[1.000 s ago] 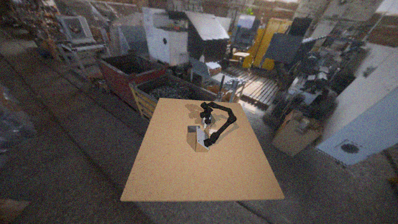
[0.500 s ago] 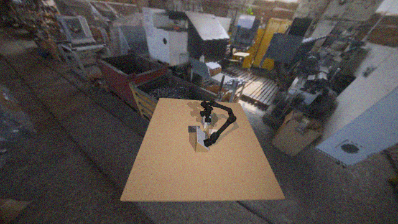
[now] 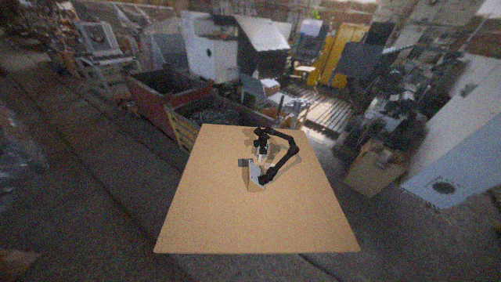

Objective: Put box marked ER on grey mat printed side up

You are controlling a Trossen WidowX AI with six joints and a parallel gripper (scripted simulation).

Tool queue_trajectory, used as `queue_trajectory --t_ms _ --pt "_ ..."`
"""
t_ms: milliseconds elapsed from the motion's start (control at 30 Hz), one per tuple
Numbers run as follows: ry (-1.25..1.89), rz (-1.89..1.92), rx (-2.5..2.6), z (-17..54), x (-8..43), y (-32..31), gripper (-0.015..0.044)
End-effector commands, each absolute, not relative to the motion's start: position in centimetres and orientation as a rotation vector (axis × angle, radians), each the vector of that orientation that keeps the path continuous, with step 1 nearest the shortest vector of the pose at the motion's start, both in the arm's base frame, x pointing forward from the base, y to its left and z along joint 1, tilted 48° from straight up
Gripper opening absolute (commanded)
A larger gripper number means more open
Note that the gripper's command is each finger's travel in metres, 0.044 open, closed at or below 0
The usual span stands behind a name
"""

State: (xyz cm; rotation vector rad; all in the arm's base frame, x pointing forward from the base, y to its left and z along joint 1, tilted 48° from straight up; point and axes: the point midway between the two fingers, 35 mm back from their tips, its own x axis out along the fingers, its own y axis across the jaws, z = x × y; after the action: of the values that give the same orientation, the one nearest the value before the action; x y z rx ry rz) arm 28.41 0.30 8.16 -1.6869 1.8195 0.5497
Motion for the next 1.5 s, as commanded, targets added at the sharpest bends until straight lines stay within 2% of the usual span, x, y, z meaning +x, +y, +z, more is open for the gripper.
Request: queue_trajectory --t_ms 0,533,1467 --pt "1.820 0.552 -1.688 8.2 28.4 0.3 0.0241" --pt "1.908 0.586 -1.596 8.8 29.7 0.7 0.0241" --pt "1.909 0.584 -1.597 6.2 29.3 -2.2 0.0241"
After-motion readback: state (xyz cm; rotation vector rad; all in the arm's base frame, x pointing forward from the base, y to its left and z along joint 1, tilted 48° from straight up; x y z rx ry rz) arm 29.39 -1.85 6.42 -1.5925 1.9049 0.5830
